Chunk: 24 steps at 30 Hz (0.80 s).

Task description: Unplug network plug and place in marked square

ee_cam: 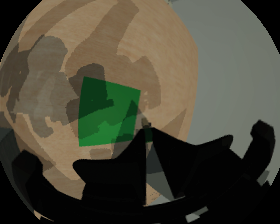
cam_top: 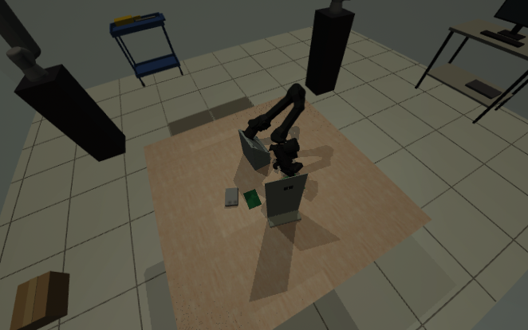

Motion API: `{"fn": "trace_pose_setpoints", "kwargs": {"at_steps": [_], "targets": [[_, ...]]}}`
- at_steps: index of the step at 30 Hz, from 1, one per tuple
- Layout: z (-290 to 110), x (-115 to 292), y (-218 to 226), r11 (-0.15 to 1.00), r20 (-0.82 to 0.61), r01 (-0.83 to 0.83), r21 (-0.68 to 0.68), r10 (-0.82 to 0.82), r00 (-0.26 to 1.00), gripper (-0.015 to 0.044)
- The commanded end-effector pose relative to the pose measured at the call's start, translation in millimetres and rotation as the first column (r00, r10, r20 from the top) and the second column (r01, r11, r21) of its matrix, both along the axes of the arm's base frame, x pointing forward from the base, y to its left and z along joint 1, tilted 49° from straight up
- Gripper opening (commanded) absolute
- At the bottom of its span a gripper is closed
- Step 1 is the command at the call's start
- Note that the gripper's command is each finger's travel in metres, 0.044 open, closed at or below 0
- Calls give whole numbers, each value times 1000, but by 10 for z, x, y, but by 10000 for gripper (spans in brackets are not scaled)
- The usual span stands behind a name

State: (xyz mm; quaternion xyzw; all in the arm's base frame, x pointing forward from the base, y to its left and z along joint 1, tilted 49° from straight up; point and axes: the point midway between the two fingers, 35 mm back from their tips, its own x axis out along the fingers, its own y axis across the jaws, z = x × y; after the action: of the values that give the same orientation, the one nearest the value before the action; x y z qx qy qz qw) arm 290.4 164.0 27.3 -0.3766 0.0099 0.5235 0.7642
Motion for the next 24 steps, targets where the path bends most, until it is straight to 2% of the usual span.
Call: {"fn": "trace_pose_setpoints", "kwargs": {"at_steps": [1,24], "targets": [[-27,-46,44,999,1,-35,6,35,999,0],[-164,-50,199,999,-1,-36,3,36,999,0]]}}
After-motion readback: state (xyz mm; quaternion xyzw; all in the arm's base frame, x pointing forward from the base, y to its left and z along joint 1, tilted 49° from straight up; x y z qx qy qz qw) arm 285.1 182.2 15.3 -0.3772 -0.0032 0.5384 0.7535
